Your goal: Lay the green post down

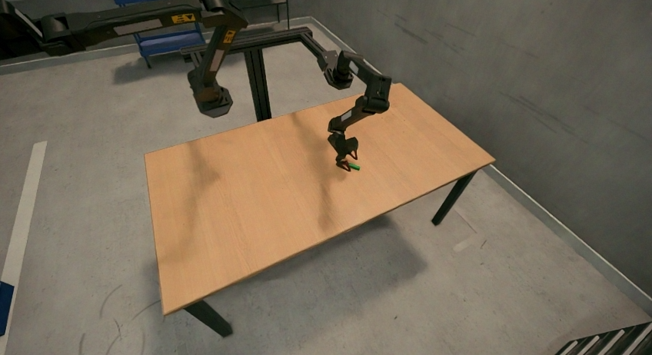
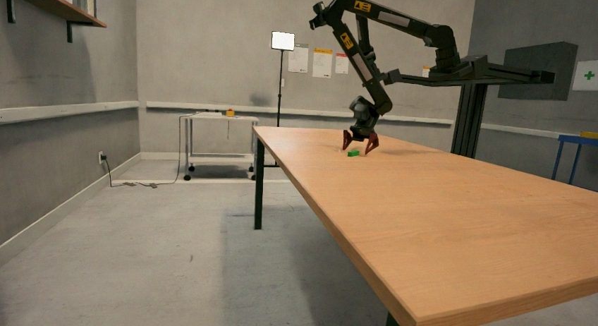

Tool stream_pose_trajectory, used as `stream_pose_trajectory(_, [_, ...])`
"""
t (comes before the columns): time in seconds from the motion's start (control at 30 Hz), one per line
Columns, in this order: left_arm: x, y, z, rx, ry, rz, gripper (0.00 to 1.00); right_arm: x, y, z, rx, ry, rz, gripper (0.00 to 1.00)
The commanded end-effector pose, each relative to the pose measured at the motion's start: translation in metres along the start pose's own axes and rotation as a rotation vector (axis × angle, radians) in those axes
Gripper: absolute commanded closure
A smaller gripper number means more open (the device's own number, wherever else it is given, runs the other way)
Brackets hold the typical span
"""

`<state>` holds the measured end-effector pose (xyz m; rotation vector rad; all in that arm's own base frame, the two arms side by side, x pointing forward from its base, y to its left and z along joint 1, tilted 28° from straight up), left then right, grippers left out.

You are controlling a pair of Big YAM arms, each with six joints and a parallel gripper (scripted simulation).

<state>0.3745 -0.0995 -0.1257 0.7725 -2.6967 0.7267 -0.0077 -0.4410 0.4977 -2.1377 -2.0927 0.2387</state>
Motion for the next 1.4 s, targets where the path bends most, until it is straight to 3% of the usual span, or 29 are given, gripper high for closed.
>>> stream_pose_trajectory(0.0, [0.014, 0.0, -0.006, 0.002, 0.005, 0.009, 0.0, 0.004, -0.011, -0.033, 0.015, -0.056, 0.018, 0.0])
stream_pose_trajectory(0.3, [0.03, 0.001, -0.011, -0.008, 0.01, 0.002, 0.0, 0.004, -0.011, -0.033, 0.015, -0.056, 0.018, 0.0])
stream_pose_trajectory(0.8, [0.078, -0.002, -0.027, -0.008, 0.008, 0.004, 0.0, 0.004, -0.011, -0.033, 0.015, -0.056, 0.018, 0.0])
stream_pose_trajectory(1.37, [0.088, -0.003, -0.031, -0.006, 0.007, 0.005, 0.0, 0.004, -0.011, -0.033, 0.015, -0.056, 0.018, 0.0])
Point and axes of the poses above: on each arm, the point where the finger pads meet when closed, its own x axis back along the fingers, its own y axis across the jaws, z = x × y, the point moved 8 cm from there along x, back along the fingers, and after that the axes turned 13 degrees about x, right-handed, at the moved point
